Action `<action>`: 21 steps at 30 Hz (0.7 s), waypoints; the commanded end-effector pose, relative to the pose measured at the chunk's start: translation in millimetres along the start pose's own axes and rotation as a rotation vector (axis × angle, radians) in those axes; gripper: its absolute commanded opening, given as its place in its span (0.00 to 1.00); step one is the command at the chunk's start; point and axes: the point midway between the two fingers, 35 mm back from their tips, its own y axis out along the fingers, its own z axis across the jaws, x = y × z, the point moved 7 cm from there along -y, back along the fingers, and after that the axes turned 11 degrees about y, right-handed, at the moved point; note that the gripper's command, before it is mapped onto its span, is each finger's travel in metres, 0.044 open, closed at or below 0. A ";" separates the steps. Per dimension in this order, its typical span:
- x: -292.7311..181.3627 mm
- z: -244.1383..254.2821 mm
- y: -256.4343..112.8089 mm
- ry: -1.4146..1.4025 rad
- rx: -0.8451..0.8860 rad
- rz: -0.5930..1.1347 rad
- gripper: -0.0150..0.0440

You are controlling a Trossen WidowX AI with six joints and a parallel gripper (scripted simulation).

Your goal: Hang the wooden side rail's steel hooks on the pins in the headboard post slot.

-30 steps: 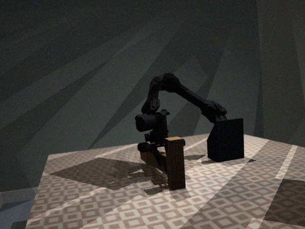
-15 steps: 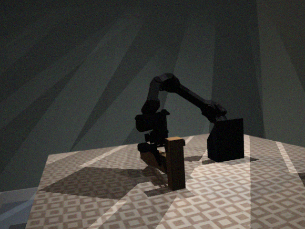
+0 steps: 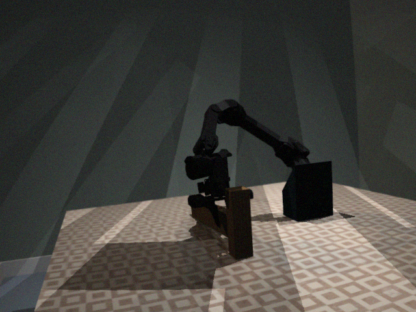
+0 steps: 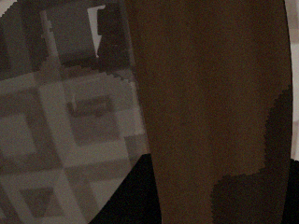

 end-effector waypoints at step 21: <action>-5.8 0.4 -5.8 0.002 0.012 0.010 0.25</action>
